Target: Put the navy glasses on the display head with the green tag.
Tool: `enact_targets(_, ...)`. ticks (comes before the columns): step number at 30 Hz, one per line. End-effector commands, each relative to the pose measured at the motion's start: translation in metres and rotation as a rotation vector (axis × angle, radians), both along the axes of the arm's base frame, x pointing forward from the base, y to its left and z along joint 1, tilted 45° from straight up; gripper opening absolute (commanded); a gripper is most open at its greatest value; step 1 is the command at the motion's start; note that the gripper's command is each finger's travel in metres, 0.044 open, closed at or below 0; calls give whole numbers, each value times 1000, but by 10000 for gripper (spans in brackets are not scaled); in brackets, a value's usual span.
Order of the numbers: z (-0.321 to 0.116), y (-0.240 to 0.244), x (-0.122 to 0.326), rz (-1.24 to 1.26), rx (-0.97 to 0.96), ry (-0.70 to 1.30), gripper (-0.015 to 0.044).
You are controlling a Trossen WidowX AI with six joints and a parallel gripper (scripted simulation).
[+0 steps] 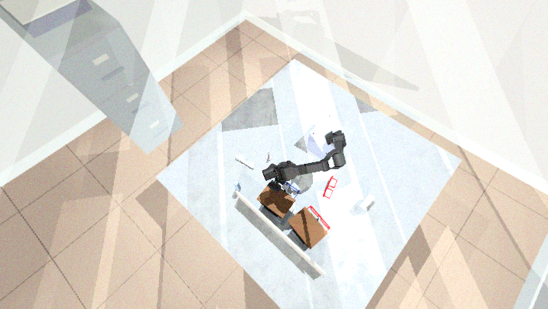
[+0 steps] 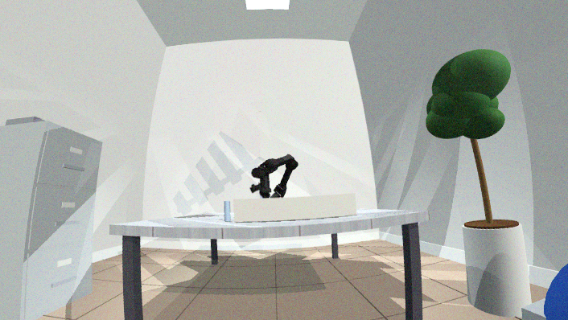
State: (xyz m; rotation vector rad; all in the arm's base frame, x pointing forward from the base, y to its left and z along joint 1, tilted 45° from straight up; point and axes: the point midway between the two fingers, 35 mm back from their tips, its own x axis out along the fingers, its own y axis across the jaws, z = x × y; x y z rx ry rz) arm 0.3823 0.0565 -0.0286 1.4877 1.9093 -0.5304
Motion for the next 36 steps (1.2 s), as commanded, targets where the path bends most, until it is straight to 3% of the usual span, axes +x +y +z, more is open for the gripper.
enact_targets(1,0,4,7,-1,5,4,0)
enact_targets(36,-1,9,20,-1,6,4,0)
